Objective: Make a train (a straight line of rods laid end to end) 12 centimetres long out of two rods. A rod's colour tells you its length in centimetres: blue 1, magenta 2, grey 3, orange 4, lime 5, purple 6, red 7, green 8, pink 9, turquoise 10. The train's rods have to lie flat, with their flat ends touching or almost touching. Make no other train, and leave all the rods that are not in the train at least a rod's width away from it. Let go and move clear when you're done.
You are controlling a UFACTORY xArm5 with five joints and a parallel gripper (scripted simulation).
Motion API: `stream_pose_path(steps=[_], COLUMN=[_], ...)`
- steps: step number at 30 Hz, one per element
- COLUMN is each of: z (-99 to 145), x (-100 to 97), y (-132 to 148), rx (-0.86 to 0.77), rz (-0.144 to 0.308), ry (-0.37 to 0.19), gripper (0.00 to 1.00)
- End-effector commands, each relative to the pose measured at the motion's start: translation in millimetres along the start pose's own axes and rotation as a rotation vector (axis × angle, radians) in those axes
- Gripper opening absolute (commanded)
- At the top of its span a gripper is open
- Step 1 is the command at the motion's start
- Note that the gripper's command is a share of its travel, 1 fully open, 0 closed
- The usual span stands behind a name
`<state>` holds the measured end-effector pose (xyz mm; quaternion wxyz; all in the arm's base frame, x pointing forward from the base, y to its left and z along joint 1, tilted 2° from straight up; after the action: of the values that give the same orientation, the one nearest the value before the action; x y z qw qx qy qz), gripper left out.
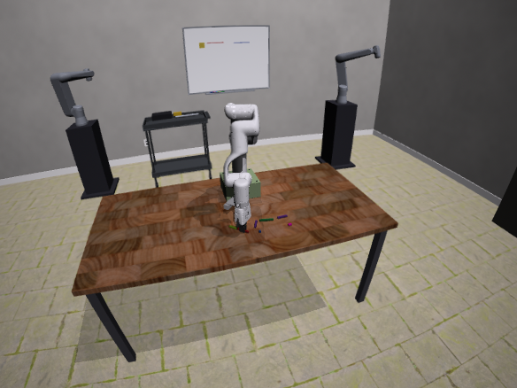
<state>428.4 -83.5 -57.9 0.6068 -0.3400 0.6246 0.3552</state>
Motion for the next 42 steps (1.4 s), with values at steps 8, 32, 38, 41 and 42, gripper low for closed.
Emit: stream_pose_path(steps=[8,32,38,41,42], z=[0,0,0,0,0], x=[-1.0,-2.7,-14.9,-23.4,-28.2], y=[-1,-1,-1,-1,-1], rx=[0.0,0.0,0.0,0.0,0.0], rz=[-0.003,-0.003,-0.003,-0.003,-0.003], ry=[-0.001,-0.001,-0.001,-0.001,-0.001], gripper=[0.08,0.24,0.24,0.24,0.24])
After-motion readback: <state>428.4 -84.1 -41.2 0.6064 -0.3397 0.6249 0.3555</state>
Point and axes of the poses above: the point where the finger pads meet when closed, its own x axis out along the fingers, its own y axis across the jaws, z = x × y, the point moved 4 cm from there along -x, back along the fingers, and after that the axes turned 11 degrees about -x, right-handed, at the moved point
